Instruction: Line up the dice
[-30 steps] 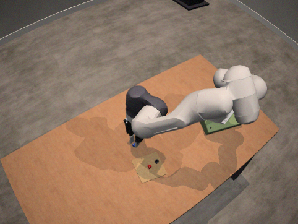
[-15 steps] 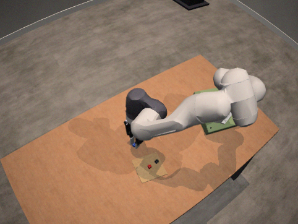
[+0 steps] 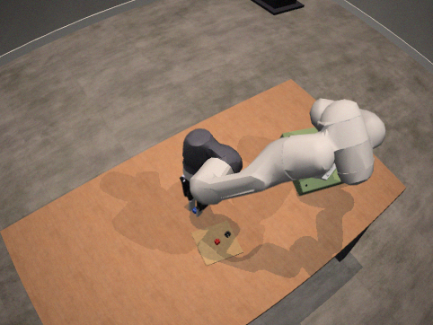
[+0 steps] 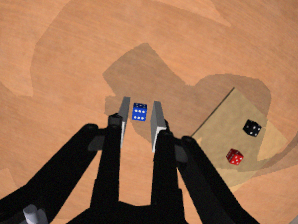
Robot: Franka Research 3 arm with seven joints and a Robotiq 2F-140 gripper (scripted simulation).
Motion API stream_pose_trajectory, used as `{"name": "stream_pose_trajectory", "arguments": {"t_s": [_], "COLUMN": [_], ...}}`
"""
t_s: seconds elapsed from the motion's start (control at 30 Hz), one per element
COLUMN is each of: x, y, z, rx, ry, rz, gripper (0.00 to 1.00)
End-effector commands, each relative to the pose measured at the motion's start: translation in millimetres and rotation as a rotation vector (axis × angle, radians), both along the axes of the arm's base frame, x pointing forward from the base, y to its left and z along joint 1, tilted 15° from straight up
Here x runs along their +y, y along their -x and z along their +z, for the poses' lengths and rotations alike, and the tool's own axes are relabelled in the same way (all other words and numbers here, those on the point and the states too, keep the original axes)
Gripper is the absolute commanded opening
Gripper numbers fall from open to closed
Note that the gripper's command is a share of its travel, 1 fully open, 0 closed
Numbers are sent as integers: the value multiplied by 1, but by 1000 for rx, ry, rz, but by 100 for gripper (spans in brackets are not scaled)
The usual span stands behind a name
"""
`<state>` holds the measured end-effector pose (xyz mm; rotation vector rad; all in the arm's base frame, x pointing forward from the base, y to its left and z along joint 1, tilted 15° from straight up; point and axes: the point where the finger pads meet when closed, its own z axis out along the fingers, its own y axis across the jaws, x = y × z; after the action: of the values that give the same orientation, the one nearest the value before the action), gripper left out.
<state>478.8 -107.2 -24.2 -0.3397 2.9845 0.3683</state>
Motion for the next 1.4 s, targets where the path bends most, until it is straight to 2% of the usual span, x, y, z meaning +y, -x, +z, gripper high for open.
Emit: {"name": "stream_pose_trajectory", "arguments": {"t_s": [0.0,0.9,0.93,1.37], "x": [-2,-2,-2,-2], "y": [-1,-1,-1,-1], "z": [0,0,0,0], "rx": [-6,-6,-6,-6], "ry": [3,3,3,3], "rz": [6,6,6,6], "gripper": [19,19,7,7]}}
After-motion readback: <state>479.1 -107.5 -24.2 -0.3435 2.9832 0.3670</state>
